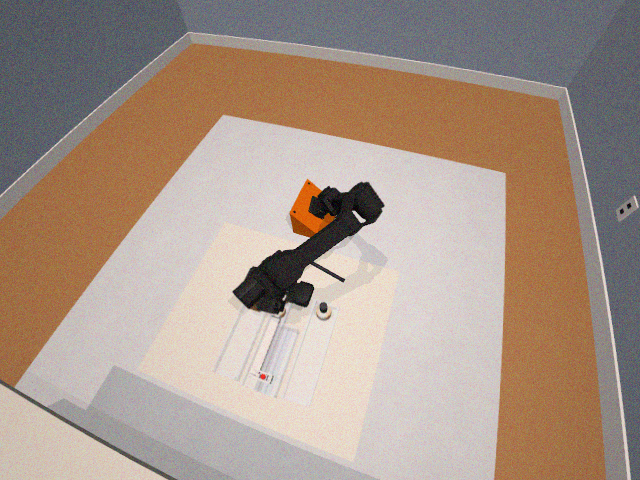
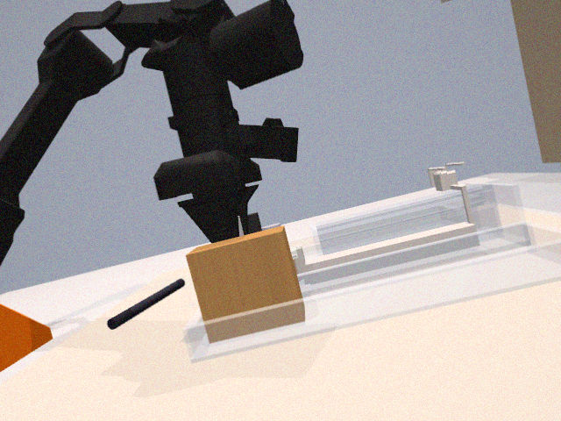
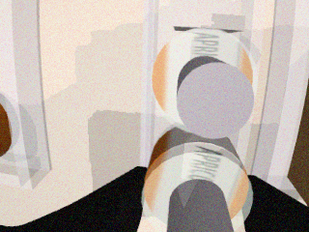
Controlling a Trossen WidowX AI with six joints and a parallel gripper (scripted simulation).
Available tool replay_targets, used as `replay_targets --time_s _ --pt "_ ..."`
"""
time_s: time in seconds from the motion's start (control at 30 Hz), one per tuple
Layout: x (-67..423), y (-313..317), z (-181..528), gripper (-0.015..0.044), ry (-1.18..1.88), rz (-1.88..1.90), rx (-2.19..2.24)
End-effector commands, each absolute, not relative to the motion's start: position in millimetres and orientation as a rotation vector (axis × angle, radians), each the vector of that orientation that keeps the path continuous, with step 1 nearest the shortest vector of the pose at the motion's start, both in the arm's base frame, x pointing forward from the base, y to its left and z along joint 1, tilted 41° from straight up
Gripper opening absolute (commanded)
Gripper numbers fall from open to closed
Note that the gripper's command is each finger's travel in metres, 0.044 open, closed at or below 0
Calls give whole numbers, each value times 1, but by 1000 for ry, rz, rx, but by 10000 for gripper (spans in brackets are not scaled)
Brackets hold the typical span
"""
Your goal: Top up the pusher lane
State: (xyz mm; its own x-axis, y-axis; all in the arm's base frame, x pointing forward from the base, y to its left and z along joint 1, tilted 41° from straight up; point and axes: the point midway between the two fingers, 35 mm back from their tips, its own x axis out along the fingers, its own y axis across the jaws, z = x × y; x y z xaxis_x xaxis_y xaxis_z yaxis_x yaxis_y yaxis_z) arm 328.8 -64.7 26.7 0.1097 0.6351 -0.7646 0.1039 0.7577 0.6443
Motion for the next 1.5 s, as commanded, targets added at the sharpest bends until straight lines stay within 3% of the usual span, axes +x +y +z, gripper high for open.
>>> replay_targets --time_s 0.0,1.47 --pt "335 -65 28 0 1401 437 645" --pt "336 -56 18 0 1401 438 645"
